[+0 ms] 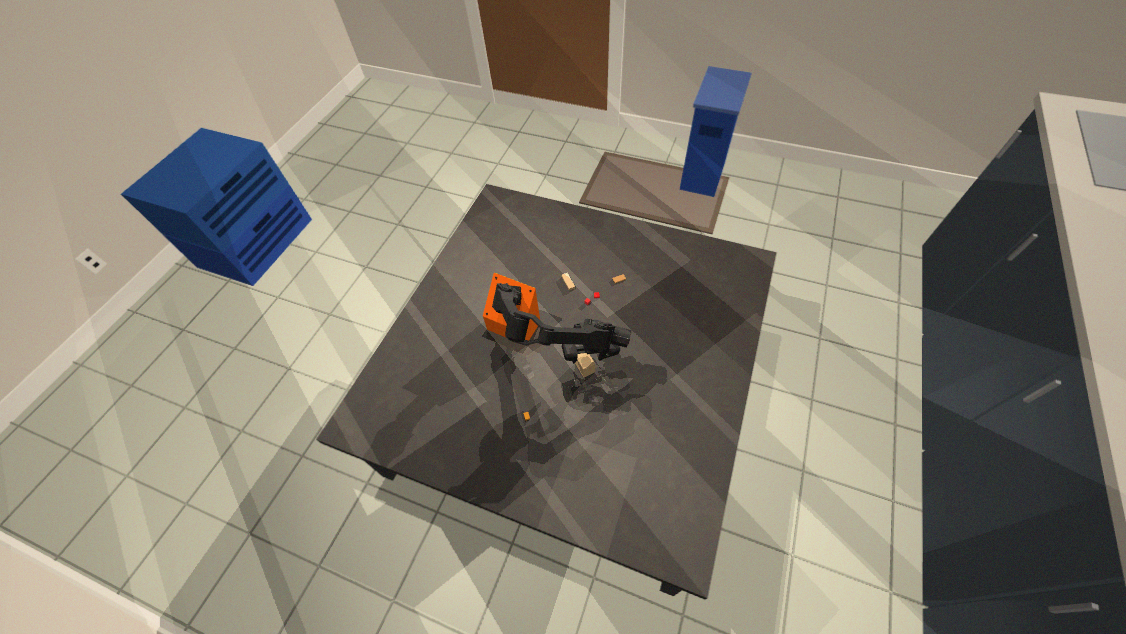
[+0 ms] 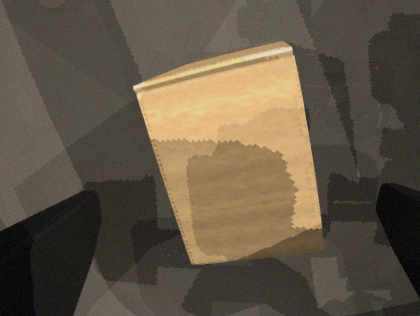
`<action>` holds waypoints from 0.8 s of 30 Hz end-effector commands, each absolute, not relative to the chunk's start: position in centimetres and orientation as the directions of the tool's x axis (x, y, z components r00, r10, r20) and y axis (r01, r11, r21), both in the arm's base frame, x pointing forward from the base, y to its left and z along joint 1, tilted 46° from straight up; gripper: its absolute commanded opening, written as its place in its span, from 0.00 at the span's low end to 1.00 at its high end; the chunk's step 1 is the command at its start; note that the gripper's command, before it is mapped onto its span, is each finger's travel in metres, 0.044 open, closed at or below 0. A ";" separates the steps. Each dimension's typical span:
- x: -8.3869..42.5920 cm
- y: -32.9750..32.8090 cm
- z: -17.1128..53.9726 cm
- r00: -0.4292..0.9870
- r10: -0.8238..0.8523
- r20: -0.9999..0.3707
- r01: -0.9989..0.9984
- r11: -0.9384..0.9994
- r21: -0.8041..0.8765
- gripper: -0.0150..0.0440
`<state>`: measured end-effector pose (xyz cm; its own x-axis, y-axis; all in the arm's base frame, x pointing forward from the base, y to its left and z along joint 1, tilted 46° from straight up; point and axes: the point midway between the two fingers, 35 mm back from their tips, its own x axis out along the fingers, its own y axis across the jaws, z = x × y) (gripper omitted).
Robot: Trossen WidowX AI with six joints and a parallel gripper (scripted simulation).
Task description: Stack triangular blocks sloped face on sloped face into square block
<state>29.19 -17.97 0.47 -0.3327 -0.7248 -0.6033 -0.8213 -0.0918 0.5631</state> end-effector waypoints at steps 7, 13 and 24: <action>32.0 -11.9 5.5 -0.306 -0.734 -0.606 -0.833 -0.103 0.544 1.00; 32.2 -11.9 5.0 -0.291 -0.740 -0.607 -0.831 -0.120 0.544 1.00; 32.2 -11.9 5.0 -0.291 -0.740 -0.607 -0.831 -0.120 0.544 1.00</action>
